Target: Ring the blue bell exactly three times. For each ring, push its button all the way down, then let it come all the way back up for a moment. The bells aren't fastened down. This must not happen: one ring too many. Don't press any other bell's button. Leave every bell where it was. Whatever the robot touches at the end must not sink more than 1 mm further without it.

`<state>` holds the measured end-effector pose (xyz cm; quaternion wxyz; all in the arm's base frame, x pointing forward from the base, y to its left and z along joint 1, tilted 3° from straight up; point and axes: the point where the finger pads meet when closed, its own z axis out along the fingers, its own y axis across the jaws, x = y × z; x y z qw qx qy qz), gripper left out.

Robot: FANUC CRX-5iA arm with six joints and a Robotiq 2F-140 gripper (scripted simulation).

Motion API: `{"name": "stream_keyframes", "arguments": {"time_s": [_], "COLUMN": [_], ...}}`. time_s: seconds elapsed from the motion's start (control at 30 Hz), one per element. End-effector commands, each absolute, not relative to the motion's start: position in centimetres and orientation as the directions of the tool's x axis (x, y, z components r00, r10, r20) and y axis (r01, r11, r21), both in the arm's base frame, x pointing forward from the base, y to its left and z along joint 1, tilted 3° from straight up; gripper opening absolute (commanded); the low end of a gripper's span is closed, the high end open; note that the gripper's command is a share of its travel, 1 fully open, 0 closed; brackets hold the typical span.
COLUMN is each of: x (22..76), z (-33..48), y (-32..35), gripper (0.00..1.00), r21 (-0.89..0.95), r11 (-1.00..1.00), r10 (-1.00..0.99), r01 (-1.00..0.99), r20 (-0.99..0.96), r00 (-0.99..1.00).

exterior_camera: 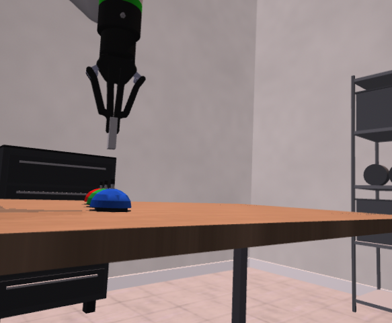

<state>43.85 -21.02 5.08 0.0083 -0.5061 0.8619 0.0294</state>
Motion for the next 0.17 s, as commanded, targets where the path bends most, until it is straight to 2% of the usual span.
{"name": "stream_keyframes", "arguments": {"time_s": [0.0, 0.13], "x": [43.87, 43.87], "z": [5.1, 5.1], "y": [-21.03, -21.03], "gripper": [0.0, 0.0], "r21": [0.042, 0.042], "r11": [0.486, 0.486], "r10": [-0.872, -0.872], "r01": [-0.873, -0.873], "r20": [-0.044, -0.044], "r00": [-0.488, -0.488]}}
